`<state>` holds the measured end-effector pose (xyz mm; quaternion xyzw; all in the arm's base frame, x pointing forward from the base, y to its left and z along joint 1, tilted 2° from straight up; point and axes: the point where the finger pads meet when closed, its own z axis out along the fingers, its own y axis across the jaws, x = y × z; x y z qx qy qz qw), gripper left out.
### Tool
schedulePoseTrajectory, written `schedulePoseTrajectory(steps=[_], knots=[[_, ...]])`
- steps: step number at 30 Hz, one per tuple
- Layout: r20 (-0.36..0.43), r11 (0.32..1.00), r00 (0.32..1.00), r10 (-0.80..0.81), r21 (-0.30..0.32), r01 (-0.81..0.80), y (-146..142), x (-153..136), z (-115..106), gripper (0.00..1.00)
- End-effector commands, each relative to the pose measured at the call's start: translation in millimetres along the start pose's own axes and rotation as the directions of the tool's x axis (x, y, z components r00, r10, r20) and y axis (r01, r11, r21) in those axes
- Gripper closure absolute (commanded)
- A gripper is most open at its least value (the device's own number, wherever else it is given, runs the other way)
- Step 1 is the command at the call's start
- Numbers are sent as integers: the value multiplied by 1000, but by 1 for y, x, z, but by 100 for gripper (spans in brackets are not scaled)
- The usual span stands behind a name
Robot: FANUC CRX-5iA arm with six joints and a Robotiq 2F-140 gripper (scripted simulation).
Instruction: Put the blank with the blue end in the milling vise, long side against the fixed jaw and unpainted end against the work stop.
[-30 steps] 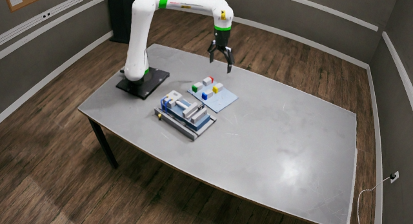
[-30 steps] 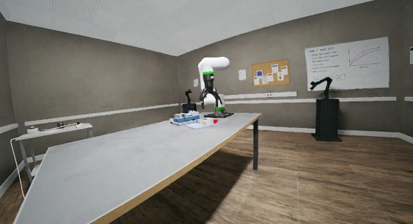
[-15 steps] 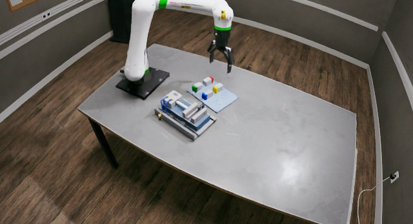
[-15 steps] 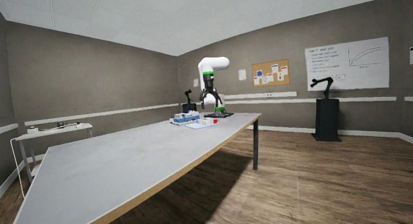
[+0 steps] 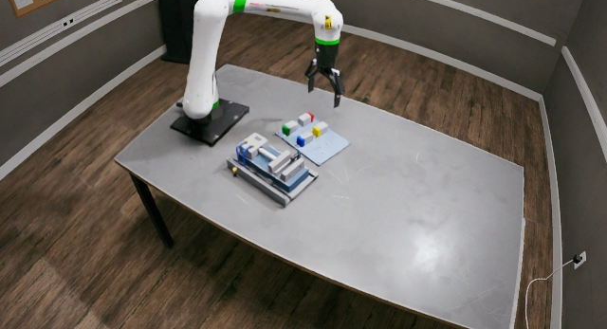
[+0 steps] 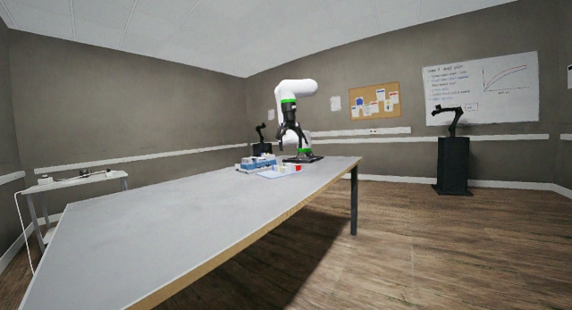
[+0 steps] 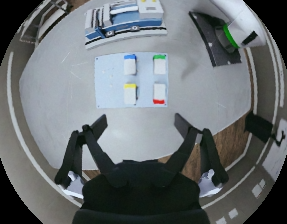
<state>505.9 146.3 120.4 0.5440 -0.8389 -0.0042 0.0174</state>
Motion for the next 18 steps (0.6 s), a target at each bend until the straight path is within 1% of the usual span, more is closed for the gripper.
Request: schedulePoseTrajectory(steps=[1,6,18], knots=[[1,1000,1000,0,2,0,0,0,-1,0],[1,1000,1000,0,2,0,0,0,-1,0],[1,1000,1000,0,2,0,1,19,-36,0]])
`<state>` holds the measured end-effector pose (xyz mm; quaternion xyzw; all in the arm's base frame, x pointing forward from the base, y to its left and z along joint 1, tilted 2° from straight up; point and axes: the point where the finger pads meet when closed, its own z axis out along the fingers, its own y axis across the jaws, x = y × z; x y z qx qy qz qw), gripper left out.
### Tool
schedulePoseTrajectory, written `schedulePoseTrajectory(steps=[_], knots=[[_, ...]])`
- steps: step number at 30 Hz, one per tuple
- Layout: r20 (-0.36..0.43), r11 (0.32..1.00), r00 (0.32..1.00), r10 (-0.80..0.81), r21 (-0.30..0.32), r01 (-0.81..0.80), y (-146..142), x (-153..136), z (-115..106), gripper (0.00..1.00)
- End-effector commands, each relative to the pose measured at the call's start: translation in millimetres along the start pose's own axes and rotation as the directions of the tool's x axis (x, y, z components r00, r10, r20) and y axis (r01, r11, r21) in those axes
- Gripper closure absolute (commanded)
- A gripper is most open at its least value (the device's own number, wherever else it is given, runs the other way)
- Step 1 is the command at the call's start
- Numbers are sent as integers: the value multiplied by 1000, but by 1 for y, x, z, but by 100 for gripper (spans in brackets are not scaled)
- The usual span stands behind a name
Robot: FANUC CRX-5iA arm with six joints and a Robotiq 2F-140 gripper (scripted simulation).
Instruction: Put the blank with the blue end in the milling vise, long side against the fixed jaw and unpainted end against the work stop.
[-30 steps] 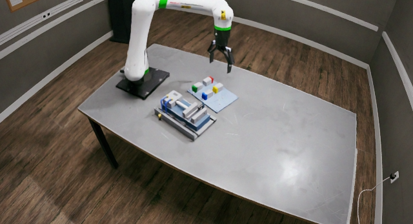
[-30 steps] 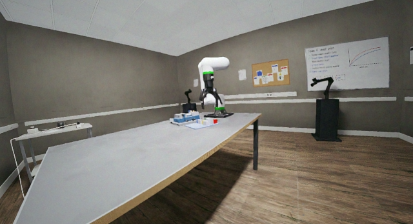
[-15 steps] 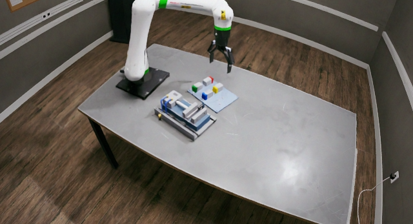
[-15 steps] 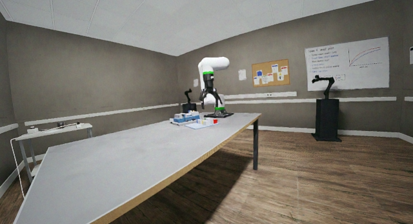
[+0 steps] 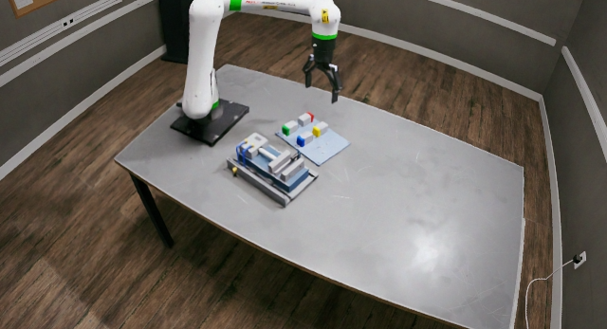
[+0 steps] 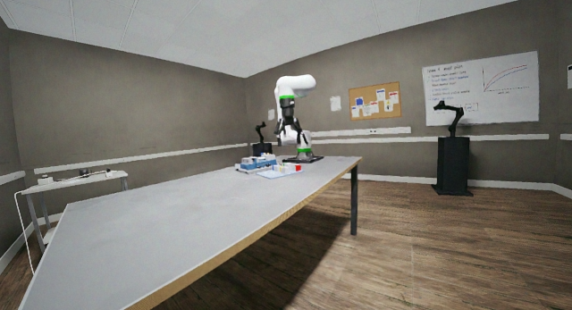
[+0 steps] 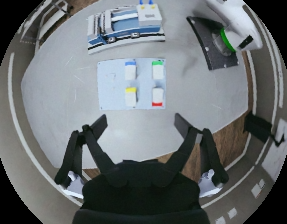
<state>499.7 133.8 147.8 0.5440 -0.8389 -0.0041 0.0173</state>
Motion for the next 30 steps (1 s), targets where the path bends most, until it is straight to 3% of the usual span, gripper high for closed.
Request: schedulePoseTrajectory(steps=[1,23,30], knots=[[1,1000,1000,0,1,0,0,6,-12,0],[1,1000,1000,0,2,0,2,31,-59,0],[1,1000,1000,0,1,0,4,45,-84,0]])
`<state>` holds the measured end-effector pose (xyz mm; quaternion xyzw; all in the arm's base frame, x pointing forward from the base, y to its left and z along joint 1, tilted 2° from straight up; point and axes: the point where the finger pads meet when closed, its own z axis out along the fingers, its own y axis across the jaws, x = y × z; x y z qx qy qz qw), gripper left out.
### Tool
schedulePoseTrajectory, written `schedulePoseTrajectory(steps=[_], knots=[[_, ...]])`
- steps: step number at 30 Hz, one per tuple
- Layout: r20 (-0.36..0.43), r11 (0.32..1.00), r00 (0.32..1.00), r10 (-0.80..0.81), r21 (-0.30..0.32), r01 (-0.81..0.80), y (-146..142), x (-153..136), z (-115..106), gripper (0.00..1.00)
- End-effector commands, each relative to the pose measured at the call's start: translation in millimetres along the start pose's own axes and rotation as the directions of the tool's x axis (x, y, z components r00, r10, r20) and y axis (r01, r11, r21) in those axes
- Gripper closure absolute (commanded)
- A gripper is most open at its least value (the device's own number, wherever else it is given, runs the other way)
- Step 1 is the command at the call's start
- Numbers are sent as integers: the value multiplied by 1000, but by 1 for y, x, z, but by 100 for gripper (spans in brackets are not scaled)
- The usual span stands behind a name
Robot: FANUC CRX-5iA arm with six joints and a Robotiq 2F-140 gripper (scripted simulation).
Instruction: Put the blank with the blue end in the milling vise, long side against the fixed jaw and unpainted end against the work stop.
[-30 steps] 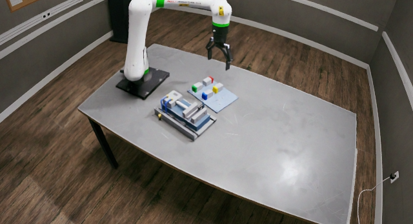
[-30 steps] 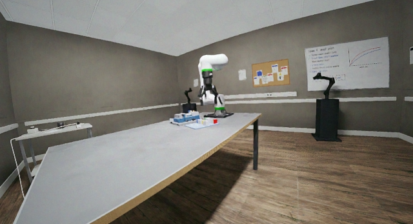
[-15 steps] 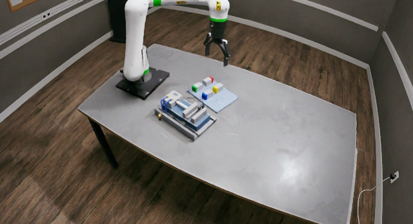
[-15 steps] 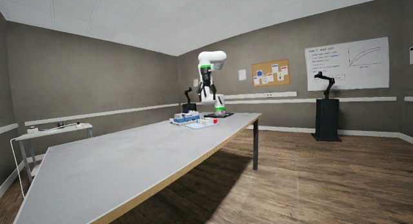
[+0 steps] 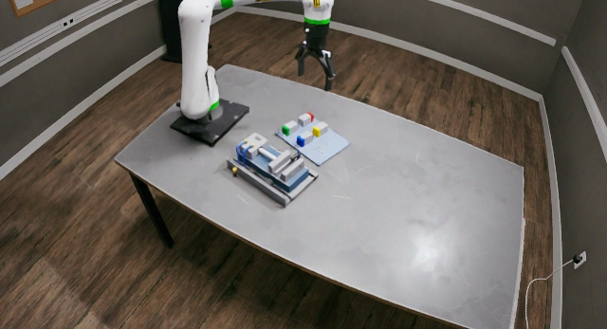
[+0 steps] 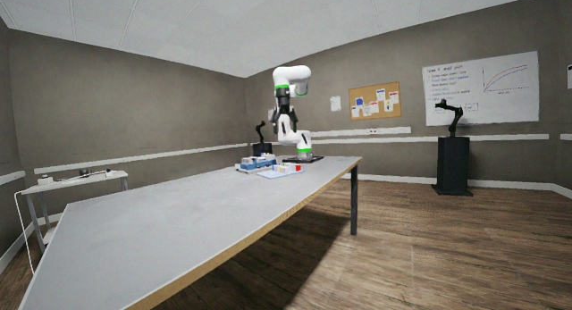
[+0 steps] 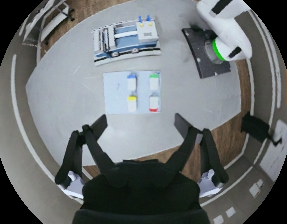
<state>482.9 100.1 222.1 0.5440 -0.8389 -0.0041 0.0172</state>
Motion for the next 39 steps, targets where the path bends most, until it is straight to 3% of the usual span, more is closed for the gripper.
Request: schedulePoseTrajectory(steps=[1,24,39], knots=[[1,1000,1000,0,1,0,0,7,-14,0],[1,1000,1000,0,1,0,3,41,-77,0],[1,1000,1000,0,1,0,3,38,-71,0]])
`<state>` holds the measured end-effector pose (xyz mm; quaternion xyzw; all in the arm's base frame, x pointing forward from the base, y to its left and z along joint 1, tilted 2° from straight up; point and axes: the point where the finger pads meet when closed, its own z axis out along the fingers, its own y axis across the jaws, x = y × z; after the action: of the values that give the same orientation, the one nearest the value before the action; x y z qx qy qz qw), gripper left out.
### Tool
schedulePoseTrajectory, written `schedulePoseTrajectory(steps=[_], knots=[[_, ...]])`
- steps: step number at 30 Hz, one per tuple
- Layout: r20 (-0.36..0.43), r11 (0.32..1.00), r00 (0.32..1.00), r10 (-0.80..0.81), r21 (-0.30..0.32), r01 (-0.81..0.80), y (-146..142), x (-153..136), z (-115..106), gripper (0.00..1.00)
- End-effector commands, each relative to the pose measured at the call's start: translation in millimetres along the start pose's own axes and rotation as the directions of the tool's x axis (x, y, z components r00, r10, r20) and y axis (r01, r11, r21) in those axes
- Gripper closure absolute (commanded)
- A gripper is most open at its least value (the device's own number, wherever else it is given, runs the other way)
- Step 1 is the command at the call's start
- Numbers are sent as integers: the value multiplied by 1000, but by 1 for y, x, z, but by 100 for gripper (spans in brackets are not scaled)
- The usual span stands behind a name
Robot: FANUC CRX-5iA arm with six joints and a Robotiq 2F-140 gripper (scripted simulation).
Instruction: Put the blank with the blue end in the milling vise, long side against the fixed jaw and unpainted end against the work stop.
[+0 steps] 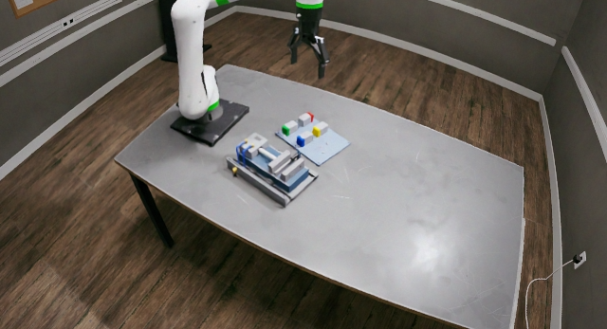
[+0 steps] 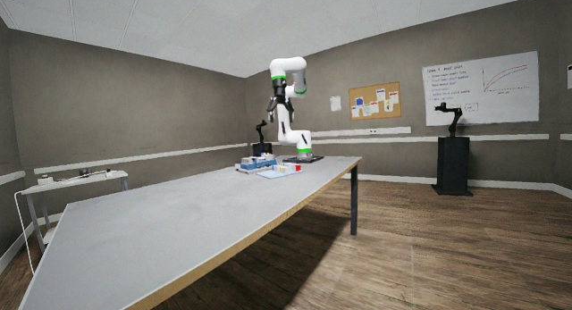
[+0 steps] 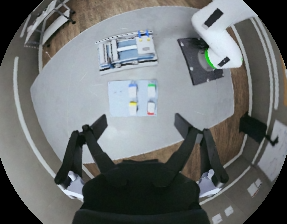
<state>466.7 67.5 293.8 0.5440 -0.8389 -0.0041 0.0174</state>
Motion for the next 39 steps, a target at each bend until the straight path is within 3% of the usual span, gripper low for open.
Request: schedulePoseTrajectory(steps=[1,39], knots=[[1,1000,1000,0,1,0,0,-1,0,0],[1,1000,1000,-15,2,15,-1,-5,8,0]])
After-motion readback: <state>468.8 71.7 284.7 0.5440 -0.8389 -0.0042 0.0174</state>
